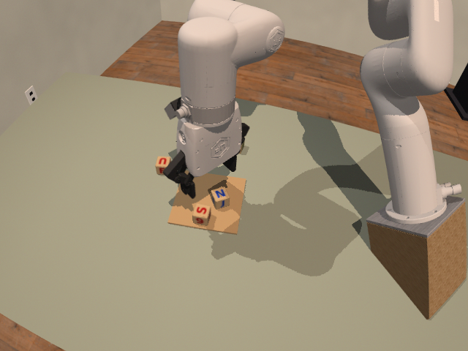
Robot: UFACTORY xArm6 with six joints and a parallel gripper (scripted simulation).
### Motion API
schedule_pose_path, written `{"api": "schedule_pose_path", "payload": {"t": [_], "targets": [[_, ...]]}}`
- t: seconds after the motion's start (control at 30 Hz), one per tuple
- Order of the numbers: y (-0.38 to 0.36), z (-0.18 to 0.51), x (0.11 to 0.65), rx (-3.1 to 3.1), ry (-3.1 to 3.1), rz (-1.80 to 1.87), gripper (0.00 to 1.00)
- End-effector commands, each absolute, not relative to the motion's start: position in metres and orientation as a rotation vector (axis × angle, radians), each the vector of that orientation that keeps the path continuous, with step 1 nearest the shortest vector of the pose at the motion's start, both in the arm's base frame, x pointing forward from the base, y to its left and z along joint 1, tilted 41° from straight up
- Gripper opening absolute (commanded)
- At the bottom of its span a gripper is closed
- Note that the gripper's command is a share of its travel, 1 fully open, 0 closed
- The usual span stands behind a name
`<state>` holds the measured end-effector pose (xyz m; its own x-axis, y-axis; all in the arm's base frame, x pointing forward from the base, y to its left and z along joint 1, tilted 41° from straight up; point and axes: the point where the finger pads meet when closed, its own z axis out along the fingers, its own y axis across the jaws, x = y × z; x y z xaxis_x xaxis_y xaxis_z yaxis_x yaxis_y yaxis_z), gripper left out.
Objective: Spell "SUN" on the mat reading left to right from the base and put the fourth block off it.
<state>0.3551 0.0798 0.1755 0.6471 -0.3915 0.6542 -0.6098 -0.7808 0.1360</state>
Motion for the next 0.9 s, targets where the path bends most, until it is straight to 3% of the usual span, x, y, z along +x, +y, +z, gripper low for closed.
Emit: {"api": "schedule_pose_path", "payload": {"t": [0.0,0.87], "targets": [[0.078,0.177,0.354,2.552,-0.614,0.832,1.00],[0.063,0.179,0.345,2.484,0.301,0.563,1.00]]}}
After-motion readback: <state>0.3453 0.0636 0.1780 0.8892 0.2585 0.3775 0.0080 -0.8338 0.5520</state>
